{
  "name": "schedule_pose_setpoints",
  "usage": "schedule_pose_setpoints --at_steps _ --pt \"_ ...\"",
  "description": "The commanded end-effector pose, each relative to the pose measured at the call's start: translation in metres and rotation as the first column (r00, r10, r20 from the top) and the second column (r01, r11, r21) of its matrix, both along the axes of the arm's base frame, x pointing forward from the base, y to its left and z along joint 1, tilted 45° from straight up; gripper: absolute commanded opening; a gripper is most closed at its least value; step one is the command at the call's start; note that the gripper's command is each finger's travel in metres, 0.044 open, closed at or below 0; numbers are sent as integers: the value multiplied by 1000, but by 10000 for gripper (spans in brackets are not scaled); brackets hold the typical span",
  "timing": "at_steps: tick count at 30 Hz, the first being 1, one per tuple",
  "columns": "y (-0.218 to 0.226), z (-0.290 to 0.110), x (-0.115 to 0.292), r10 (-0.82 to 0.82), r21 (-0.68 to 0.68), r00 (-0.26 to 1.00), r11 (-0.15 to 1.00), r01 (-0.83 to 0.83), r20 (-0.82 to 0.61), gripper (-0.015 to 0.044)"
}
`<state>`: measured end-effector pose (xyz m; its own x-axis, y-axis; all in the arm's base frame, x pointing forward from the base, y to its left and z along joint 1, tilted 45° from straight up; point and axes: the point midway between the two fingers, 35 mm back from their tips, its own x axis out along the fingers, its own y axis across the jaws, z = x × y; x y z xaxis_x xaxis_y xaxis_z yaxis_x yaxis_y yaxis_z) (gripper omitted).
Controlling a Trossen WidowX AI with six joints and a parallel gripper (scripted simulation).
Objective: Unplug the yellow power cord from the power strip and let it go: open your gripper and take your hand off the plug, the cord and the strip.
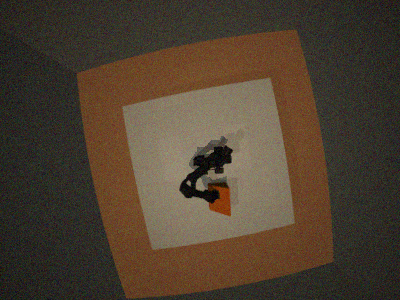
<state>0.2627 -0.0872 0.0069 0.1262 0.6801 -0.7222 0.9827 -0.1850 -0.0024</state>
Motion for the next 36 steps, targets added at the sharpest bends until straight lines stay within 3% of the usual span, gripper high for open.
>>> schedule_pose_setpoints --at_steps 1,18,34,36 --pt "6 5 1 -1 3 1000 1000 1 -2 160" --pt "25 24 3 -1 6 1000 1000 1 -2 160" --pt "34 15 4 -1 6 1000 1000 1 -2 160" --pt "31 17 5 2 2 1000 1000 -2 2 108"
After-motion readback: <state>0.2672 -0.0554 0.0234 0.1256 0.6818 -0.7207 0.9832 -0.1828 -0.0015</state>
